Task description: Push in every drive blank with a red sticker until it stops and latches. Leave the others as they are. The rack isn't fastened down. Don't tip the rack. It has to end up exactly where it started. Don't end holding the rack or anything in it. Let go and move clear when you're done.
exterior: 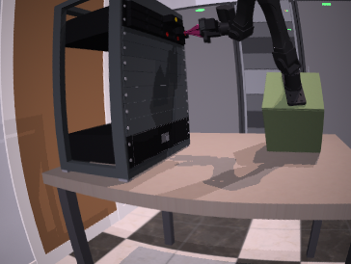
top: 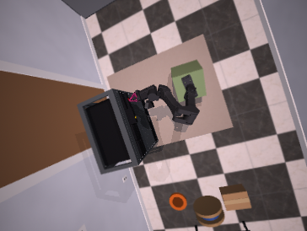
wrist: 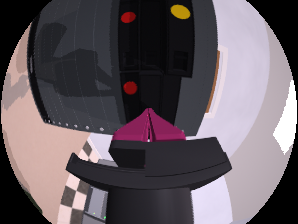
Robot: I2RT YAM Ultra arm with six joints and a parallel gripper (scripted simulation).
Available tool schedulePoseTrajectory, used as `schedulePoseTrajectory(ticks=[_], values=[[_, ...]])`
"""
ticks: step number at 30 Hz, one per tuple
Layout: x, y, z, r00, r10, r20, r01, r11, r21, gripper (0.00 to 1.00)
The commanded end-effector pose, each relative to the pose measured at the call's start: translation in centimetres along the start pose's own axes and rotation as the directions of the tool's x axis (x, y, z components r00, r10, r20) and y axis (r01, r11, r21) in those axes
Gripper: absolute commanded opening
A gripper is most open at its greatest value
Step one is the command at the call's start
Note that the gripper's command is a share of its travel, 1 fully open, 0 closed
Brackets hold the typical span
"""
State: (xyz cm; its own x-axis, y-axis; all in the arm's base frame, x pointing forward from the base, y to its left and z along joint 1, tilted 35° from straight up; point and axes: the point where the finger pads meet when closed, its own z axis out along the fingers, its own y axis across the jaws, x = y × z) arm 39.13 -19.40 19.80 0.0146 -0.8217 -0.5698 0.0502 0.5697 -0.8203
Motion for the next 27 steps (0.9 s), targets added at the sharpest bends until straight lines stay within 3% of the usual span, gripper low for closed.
schedulePoseTrajectory(ticks=[1,27], values=[[1.25,-1.18,1.25,0.999,0.006,-0.043,-0.005,1.000,0.029,0.00],[1.63,-1.47,1.34,0.999,0.006,-0.049,-0.004,0.999,0.033,0.00]])
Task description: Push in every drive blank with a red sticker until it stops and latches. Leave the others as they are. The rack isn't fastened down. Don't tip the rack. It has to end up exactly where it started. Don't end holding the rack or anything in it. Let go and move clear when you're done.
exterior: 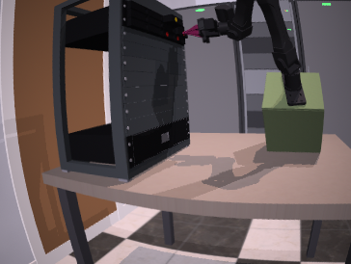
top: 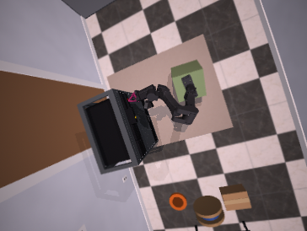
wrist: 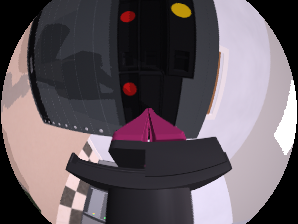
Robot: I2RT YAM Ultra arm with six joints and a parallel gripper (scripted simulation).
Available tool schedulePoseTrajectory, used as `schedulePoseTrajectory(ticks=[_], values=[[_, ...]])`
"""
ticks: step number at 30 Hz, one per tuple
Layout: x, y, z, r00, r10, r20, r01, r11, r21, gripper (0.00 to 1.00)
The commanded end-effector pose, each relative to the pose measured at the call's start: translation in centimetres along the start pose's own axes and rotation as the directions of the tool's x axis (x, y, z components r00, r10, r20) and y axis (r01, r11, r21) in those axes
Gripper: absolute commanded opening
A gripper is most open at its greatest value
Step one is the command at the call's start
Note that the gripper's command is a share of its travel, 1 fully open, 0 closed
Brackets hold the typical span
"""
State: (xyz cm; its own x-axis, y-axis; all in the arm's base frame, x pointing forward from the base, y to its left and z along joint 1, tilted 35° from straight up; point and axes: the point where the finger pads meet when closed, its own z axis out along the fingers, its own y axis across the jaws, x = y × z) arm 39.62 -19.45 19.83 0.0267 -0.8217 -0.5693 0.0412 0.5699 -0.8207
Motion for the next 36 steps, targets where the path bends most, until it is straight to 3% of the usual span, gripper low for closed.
schedulePoseTrajectory(ticks=[1,36], values=[[1.70,-1.52,0.82,0.998,0.006,-0.063,-0.004,0.999,0.043,0.00],[2.48,-2.12,1.03,0.997,0.007,-0.070,-0.004,0.999,0.049,0.00]])
